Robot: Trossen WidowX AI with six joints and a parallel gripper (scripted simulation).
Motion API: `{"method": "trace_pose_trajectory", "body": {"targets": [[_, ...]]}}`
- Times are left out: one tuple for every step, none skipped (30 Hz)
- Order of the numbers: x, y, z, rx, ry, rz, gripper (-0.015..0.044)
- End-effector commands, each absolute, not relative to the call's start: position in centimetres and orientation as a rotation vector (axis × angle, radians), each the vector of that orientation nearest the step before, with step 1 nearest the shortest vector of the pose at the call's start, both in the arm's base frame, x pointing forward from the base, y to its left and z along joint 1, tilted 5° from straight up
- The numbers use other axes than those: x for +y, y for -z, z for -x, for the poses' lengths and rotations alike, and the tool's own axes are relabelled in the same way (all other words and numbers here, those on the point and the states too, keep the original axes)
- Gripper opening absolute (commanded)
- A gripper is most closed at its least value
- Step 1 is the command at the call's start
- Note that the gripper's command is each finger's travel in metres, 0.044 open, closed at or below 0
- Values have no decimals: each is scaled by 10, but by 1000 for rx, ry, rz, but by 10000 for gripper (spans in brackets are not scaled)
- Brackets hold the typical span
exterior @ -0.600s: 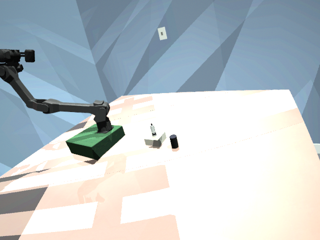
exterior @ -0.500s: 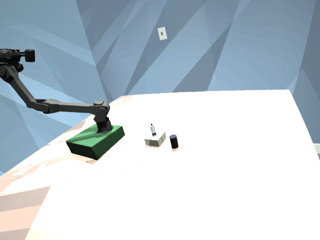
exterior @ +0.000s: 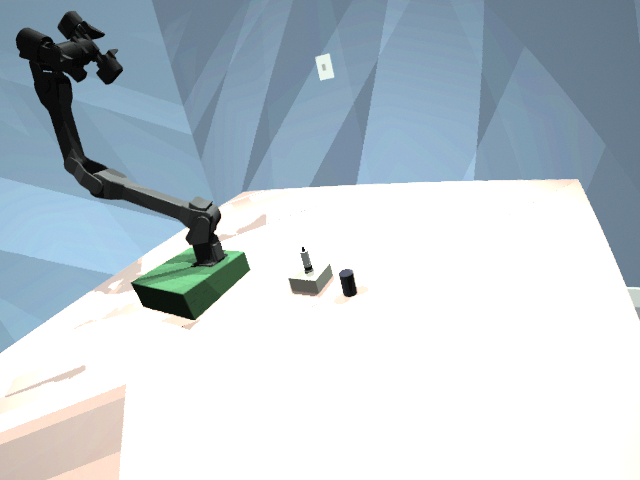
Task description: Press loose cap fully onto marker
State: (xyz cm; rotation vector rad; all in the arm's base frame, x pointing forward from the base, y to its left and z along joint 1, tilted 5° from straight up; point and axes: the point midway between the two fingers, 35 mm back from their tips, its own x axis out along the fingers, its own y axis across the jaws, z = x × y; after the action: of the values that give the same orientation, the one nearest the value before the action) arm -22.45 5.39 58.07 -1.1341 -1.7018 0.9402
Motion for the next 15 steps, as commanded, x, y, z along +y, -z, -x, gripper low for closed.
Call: {"method": "trace_pose_trajectory", "body": {"targets": [[83,-598,163,-1429,-1016,1022,246],[89,-600,148,-1367,-1027,995,246],[92,-602,137,-1317,-1035,969,246],[95,-603,128,-1277,-1040,947,246],[96,-604,122,-1247,-1043,931,246],[98,-605,117,-1227,-1045,920,246],[99,-605,113,-1206,-1050,908,246],[102,-606,105,-1176,-1057,891,246],[105,-606,96,-1135,-1066,868,246],[108,-606,84,-1084,-1076,839,246],[112,-606,70,-1025,-1086,805,246],[116,-606,56,-964,-1094,770,246],[120,-603,43,-910,-1113,736,246],[124,-599,29,-856,-1131,702,246],[128,-594,16,-801,-1147,668,246]]}}
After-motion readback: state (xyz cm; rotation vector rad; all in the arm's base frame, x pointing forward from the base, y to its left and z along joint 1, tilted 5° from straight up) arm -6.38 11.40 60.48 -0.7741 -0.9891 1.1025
